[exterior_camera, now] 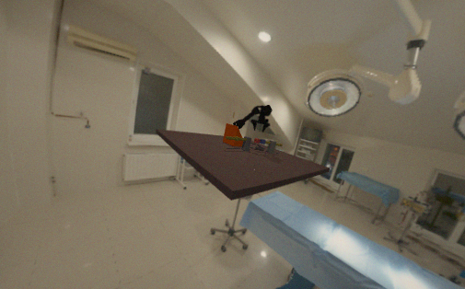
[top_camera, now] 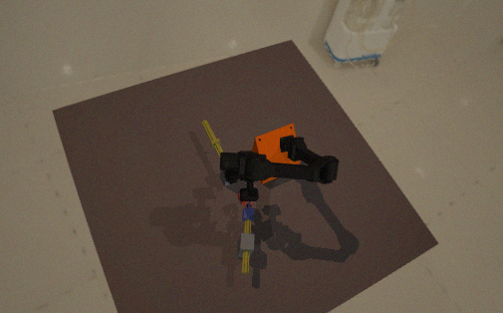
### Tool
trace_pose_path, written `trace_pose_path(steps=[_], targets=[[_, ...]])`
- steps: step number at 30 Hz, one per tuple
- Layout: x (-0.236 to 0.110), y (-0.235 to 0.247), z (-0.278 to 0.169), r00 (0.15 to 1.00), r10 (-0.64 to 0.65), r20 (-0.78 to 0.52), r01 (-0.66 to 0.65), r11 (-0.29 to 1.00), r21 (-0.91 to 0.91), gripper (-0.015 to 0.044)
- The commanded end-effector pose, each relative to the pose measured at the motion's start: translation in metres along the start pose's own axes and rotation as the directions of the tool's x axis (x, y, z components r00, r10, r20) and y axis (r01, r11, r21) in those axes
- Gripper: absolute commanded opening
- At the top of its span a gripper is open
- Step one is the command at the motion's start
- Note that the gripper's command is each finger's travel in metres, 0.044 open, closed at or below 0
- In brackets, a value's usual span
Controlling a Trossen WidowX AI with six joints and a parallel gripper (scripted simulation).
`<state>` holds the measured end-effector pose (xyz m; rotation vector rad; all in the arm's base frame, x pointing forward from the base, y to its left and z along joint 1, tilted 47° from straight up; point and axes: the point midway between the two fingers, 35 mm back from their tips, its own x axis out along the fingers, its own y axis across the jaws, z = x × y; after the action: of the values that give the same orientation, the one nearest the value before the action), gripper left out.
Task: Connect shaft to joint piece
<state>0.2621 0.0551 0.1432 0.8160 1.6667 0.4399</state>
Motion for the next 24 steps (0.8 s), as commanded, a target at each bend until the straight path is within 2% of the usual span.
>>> trace_pose_path(steps=[1,6,12,16,24], targets=[[-0.012,-0.001,-0.001,1.000,0.001,0.001,-0.001,0.992,-0.124,0.0440],[-0.027,-0.001,-0.004,1.000,0.008,-0.001,-0.008,0.958,-0.286,0.0440],[-0.029,-0.001,-0.005,1.000,0.009,-0.001,-0.009,0.951,-0.308,0.0440],[-0.028,-0.002,-0.002,1.000,0.017,-0.007,-0.019,0.965,-0.262,0.0440],[-0.018,-0.017,0.007,0.996,0.076,-0.055,-0.076,0.997,-0.008,0.0440]])
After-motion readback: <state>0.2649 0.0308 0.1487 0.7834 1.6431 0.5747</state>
